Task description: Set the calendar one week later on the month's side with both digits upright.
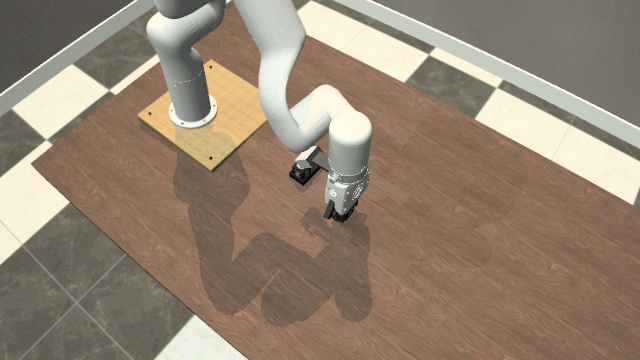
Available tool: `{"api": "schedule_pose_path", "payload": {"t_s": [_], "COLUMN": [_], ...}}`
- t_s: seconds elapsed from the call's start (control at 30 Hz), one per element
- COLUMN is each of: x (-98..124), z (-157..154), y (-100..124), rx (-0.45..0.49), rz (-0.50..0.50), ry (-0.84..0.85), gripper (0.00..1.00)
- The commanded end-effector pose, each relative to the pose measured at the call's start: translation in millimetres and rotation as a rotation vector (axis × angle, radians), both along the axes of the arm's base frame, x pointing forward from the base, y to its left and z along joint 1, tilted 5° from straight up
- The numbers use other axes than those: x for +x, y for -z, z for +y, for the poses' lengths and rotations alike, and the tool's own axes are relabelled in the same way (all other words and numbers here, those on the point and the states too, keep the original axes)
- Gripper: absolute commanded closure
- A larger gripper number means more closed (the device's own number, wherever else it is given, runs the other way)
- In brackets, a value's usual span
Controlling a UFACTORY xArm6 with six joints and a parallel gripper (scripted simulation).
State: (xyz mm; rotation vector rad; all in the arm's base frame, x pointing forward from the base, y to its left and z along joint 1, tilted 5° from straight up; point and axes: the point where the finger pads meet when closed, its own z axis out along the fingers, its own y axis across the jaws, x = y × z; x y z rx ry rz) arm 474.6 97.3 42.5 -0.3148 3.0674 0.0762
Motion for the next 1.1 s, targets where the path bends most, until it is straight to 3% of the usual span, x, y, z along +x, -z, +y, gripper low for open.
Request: {"api": "schedule_pose_path", "payload": {"t_s": [0.0, 0.33, 0.7, 1.0, 1.03, 1.07], "x": [1.4, -0.2, -3.1, -3.5, -3.5, -3.5], "z": [0.1, -1.4, -4.4, -4.8, -4.8, -4.8], "y": [-3.4, -31.0, -83.8, -91.3, -91.3, -91.3], "rx": [0.001, 0.001, 0.001, 0.001, 0.001, 0.001], "rz": [-0.004, -0.004, -0.004, -0.004, -0.004, -0.004], "ry": [0.0, 0.0, 0.0, 0.0, 0.0, 0.0], "gripper": [0.51, 0.51, 0.51, 0.51, 0.0, 0.0]}}
